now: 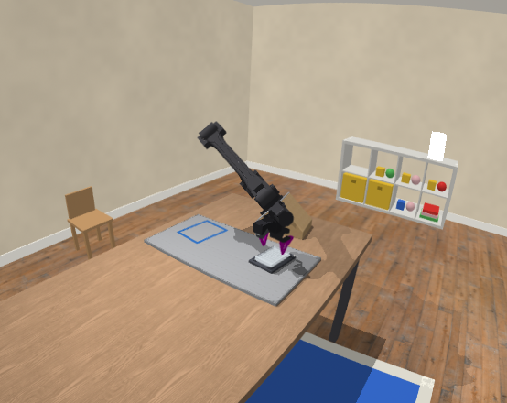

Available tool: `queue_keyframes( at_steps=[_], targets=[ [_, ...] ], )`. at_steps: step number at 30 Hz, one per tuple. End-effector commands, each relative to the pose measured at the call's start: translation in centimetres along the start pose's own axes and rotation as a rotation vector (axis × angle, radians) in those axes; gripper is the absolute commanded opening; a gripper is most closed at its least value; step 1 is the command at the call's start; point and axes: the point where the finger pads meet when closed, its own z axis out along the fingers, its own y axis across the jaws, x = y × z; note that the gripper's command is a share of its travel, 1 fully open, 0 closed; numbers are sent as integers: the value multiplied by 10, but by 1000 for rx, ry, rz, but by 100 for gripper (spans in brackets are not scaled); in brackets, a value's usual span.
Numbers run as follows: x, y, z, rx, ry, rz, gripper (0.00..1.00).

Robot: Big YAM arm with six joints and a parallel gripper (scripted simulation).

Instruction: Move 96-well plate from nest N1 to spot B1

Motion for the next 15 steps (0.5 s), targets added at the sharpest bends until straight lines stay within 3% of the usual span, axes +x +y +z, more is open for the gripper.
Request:
queue_keyframes(
  at_steps=[1, 15],
  targets=[
    [-1, 2, 9, 1, 0, -4, 100],
    [-1, 1, 29, 1, 0, -4, 100]
  ],
)
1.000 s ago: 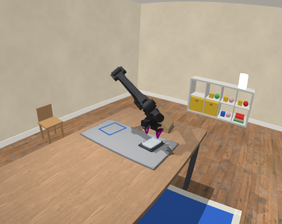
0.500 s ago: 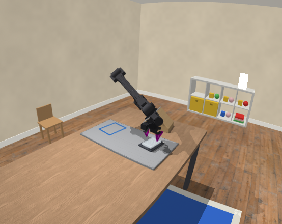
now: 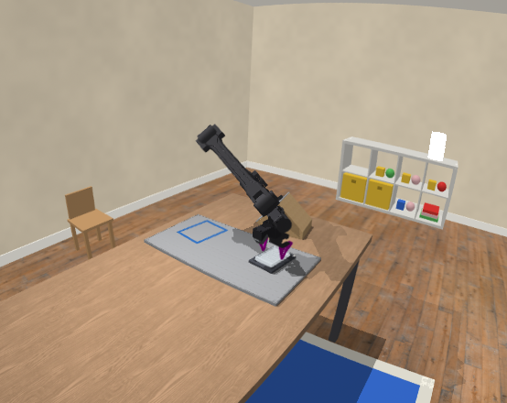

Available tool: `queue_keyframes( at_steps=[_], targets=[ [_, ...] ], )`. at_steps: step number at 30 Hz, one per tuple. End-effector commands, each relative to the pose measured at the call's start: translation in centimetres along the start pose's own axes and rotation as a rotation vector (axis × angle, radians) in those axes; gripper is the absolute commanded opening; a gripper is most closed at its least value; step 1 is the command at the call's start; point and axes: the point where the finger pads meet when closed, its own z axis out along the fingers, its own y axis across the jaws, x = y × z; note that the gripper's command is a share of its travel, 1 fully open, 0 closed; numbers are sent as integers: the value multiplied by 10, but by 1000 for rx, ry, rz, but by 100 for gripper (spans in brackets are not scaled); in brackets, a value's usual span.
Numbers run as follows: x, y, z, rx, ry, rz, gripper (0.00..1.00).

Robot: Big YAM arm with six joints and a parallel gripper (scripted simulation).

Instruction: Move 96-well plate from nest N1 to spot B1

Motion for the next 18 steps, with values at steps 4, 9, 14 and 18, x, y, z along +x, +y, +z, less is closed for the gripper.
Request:
queue_keyframes(
  at_steps=[4, 9, 14, 18],
  targets=[
    [0, 2, 12, 1, -2, -7, 100],
    [0, 2, 18, 1, 0, -7, 100],
    [-9, 8, 4, -19, -22, 7, 100],
    [-9, 8, 4, -19, -22, 7, 100]
  ],
)
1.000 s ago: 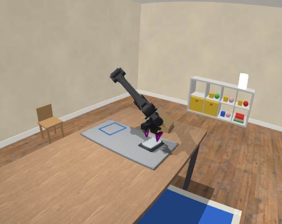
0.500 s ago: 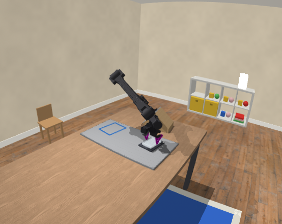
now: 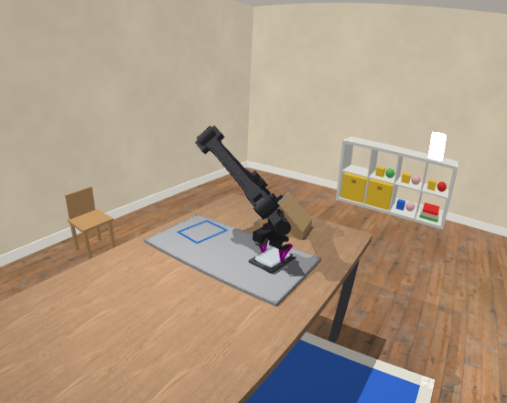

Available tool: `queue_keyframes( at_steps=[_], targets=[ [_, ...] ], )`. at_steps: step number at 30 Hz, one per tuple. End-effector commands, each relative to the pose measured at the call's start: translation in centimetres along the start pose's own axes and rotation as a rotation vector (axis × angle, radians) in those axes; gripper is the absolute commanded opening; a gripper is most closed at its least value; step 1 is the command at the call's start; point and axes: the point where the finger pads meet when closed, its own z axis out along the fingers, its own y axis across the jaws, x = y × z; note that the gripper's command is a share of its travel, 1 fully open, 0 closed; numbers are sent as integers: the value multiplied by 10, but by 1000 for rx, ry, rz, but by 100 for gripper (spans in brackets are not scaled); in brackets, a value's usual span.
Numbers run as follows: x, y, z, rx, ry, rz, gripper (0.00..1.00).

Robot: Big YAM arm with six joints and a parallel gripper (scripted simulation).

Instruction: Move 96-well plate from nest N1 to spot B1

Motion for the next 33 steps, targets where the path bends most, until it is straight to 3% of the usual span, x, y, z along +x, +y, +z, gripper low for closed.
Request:
queue_keyframes(
  at_steps=[1, 4, 5, 9, 33],
  targets=[
    [-8, 7, -7, -17, -21, 9, 100],
    [-8, 7, -7, -17, -21, 9, 100],
    [-8, 7, -7, -17, -21, 9, 0],
    [-1, 4, 2, -2, -9, -6, 0],
    [-1, 4, 2, -2, -8, -5, 0]
  ],
)
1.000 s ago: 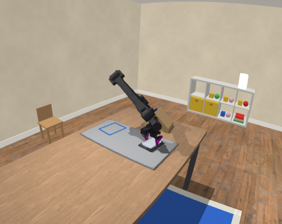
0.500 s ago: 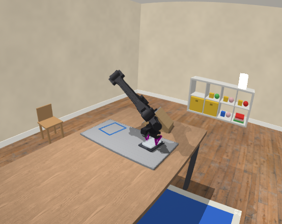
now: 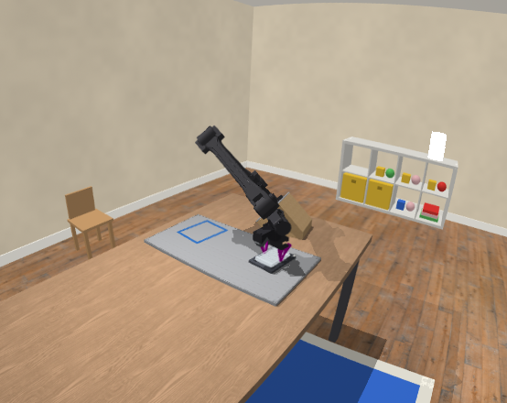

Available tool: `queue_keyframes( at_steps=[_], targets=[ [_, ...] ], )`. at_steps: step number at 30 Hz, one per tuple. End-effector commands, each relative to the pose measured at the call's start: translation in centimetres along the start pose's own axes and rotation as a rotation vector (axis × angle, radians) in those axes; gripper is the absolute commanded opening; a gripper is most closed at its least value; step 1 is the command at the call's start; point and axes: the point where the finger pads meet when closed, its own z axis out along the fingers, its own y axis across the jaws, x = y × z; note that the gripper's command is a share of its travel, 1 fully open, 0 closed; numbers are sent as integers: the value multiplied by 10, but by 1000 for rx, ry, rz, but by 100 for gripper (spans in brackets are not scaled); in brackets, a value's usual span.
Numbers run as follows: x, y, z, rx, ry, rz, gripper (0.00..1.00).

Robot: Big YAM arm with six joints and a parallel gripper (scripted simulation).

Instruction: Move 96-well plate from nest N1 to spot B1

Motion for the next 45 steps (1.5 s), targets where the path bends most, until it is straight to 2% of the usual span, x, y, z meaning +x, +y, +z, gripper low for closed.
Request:
queue_keyframes(
  at_steps=[1, 6, 7, 9, 10, 17, 18, 22, 25, 32, 34, 35, 37, 39, 42, 45],
  targets=[
    [-1, 4, 2, -1, -6, -4, 0],
    [-1, 4, 2, -1, -6, -4, 0],
    [-2, 6, -8, -3, -15, -6, 0],
    [-14, 12, -25, -34, -37, 21, 0],
    [-17, 13, -28, -38, -39, 25, 0],
    [-19, 9, -30, -31, -22, 38, 0],
    [-8, 12, -25, -13, -17, 10, 0],
    [-17, 13, -45, -40, -39, 26, 0],
    [-20, 8, -45, -35, -22, 42, 0],
    [-16, 13, -63, -42, -38, 27, 0],
    [-16, 13, -63, -42, -38, 27, 0],
    [-14, 6, -47, -14, -4, 33, 0],
    [-20, 7, -56, -29, -10, 46, 0],
    [-16, 13, -72, -44, -38, 27, 0],
    [-16, 13, -77, -43, -38, 26, 0],
    [-18, 9, -73, -32, -17, 38, 0]
  ],
)
